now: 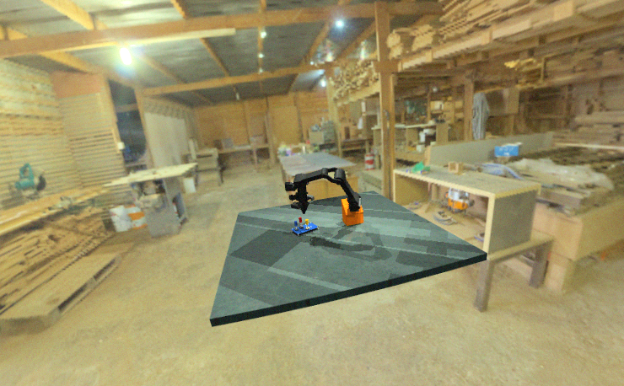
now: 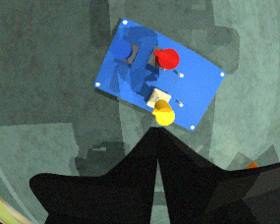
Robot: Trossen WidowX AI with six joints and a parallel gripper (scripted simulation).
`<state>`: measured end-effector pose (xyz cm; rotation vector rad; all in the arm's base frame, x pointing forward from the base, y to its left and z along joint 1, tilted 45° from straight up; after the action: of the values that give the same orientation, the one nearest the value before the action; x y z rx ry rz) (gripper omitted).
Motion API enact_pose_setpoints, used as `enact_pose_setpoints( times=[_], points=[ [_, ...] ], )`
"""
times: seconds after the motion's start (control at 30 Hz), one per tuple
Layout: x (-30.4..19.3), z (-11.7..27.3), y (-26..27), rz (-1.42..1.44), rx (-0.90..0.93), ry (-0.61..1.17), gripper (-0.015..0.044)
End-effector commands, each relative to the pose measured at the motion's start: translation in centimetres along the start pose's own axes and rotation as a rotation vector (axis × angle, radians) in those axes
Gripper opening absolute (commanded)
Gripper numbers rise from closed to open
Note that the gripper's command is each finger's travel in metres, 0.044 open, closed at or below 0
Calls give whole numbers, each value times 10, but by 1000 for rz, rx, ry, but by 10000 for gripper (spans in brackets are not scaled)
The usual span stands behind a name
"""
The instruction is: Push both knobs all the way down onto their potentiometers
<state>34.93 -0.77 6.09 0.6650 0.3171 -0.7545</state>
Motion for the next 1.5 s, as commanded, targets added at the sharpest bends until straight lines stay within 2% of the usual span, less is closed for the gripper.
enact_pose_setpoints(
  times=[0.0,0.2,0.8,1.47],
  points=[
    [-2,-1,-15,-37,16,63,0],
    [-4,-21,-14,-37,17,63,0],
    [-5,-41,-14,-37,17,64,0],
    [-5,-44,-14,-37,17,64,0]
  ],
)
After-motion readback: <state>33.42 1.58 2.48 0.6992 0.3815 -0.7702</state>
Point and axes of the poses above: the point midway between the two fingers, 35 mm back from their tips, its own z axis back along the fingers, its own y axis across the jaws, x = y × z, the point moved 2 cm from there along z, back along the fingers, and after that the axes turned 7 degrees about -z, right-handed, at the moved point
